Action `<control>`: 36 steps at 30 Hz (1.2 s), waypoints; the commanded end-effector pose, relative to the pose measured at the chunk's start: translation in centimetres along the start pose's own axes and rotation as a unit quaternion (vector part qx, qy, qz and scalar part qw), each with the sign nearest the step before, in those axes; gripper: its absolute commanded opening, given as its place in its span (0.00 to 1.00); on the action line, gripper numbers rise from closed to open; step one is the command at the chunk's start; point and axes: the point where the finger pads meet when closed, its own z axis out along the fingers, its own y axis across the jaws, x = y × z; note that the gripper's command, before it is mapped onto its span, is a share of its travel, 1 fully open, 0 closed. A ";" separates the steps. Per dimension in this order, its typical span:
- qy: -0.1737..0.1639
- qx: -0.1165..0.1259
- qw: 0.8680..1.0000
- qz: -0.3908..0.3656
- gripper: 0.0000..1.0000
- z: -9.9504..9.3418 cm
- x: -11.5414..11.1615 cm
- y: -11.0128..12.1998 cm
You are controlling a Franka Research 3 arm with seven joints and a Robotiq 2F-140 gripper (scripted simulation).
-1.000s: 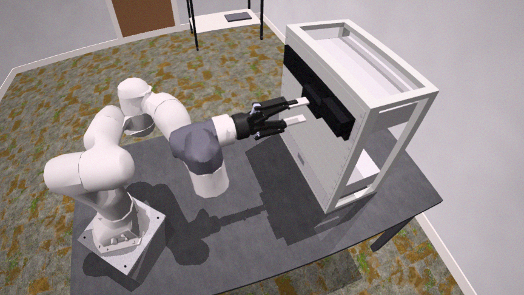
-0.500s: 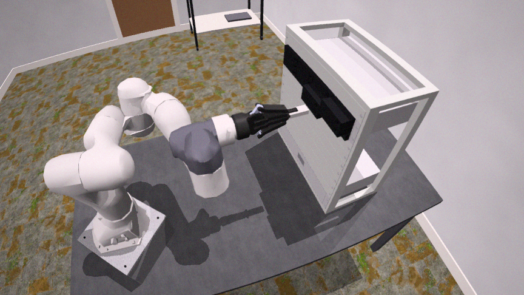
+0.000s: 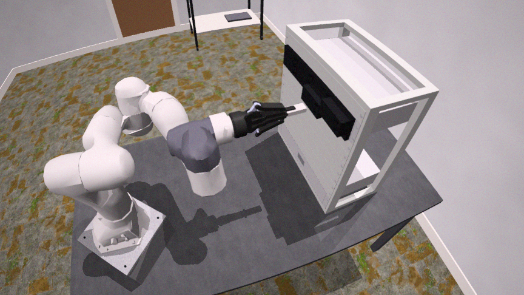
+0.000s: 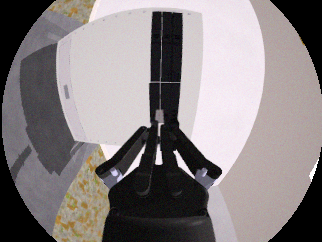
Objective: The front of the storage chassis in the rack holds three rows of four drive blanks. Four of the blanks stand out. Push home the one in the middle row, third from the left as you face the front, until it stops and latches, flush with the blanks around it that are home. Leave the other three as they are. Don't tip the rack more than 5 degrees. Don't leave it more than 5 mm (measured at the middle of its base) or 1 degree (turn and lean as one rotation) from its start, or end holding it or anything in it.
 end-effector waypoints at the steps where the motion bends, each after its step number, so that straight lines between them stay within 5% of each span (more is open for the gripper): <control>1: 0.000 0.001 1.000 -0.001 0.00 -1.0 1.0 0.9; 9: 0.000 0.001 1.000 -0.001 0.00 -1.8 1.8 1.6; 18: 0.000 0.001 1.000 -0.001 0.00 1.9 1.8 1.6; 36: 0.000 0.001 1.000 -0.001 0.00 2.1 1.8 1.6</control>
